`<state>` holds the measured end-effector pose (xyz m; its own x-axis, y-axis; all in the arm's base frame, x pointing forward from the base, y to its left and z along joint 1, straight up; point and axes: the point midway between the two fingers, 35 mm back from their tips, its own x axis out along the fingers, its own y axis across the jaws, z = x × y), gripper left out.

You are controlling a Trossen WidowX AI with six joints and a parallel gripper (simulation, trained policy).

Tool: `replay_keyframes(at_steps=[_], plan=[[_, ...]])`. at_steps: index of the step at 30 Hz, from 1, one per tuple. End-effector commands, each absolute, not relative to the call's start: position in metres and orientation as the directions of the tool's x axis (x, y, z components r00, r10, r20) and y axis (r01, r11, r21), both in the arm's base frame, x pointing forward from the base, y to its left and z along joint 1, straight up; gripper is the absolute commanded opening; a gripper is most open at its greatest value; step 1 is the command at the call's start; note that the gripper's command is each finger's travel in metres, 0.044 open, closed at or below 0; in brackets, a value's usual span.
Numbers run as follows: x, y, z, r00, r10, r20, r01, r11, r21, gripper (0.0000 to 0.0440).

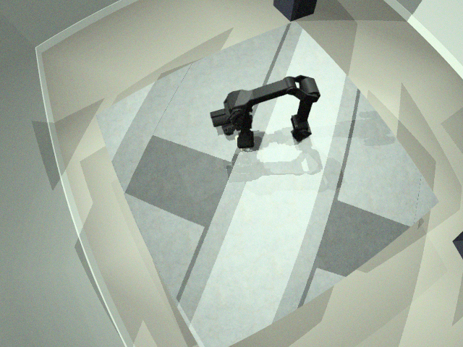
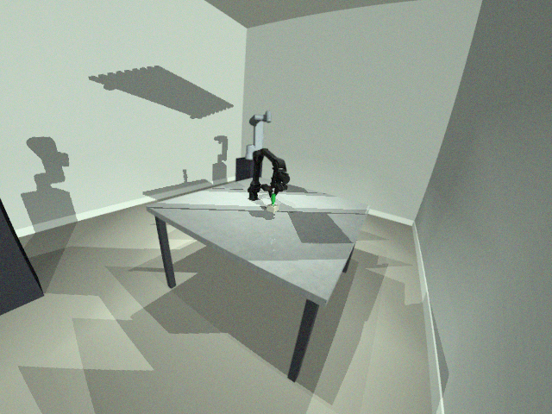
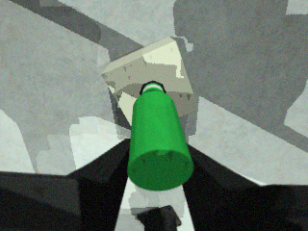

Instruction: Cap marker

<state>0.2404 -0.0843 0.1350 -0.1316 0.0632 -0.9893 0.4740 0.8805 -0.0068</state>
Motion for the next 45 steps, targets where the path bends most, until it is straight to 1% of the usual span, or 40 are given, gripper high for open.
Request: replay_keyframes(at_steps=[1, 6, 8, 14, 31, 32, 34, 39, 42, 43, 45], plan=[[0.237, -0.083, 0.122, -0.154, 0.080, -0.985, 0.461, 0.887, 0.000, 0.0000], [0.235, -0.083, 0.109, -0.162, 0.082, -0.983, 0.445, 0.895, 0.001, 0.0002], [0.235, -0.084, 0.105, -0.168, 0.078, -0.983, 0.442, 0.897, -0.005, 0.0055], [0.227, -0.080, 0.101, -0.195, 0.095, -0.976, 0.434, 0.901, 0.001, 0.0081], [0.221, -0.078, 0.102, -0.207, 0.106, -0.973, 0.429, 0.903, 0.007, 0.0178], [0.220, -0.077, 0.103, -0.208, 0.109, -0.972, 0.428, 0.904, 0.010, 0.0191], [0.217, -0.076, 0.105, -0.207, 0.112, -0.972, 0.426, 0.904, 0.014, 0.0230], [0.213, -0.075, 0.107, -0.196, 0.109, -0.975, 0.418, 0.908, 0.017, 0.0360], [0.213, -0.075, 0.108, -0.180, 0.102, -0.978, 0.414, 0.910, 0.018, 0.0431], [0.213, -0.076, 0.109, -0.171, 0.098, -0.980, 0.414, 0.910, 0.019, 0.0440], [0.215, -0.076, 0.112, -0.150, 0.091, -0.984, 0.414, 0.910, 0.021, 0.0440]])
